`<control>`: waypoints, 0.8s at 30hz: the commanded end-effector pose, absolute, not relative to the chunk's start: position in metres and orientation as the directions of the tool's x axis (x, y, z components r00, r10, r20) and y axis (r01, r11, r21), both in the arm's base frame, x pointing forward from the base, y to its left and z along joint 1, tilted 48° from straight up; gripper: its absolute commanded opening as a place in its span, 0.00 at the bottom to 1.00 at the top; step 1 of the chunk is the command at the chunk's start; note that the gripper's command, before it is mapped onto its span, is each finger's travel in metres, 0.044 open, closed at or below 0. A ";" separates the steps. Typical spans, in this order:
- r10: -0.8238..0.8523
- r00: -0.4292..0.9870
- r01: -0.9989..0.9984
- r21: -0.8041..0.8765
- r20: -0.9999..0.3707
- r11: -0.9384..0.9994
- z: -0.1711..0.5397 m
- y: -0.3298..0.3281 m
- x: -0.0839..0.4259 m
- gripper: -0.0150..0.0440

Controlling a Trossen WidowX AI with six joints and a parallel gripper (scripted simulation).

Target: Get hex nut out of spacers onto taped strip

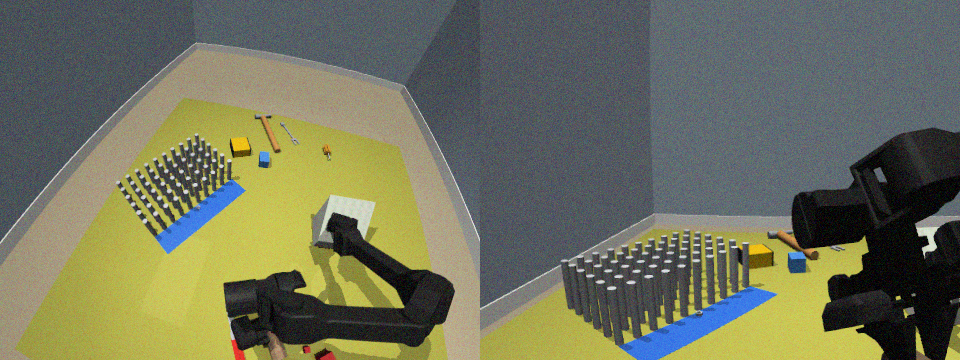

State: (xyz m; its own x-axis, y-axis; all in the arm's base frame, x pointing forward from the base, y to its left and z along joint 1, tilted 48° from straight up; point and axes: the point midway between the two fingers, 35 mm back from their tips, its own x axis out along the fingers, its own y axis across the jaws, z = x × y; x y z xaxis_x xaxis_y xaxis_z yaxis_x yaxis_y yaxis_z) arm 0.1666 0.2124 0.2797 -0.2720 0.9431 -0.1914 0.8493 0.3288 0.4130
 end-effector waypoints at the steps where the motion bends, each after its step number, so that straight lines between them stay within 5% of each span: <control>1: 0.943 -0.272 0.850 0.411 -0.193 0.330 0.279 0.213 0.167 0.25; 24: 0.939 -0.276 0.846 0.411 -0.207 0.339 0.269 0.220 0.168 0.25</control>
State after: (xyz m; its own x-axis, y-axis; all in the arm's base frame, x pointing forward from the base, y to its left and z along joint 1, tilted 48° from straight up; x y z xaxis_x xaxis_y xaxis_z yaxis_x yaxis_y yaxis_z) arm 0.1683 0.2192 0.2699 -0.2764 0.9388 -0.2057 0.8453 0.3393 0.4127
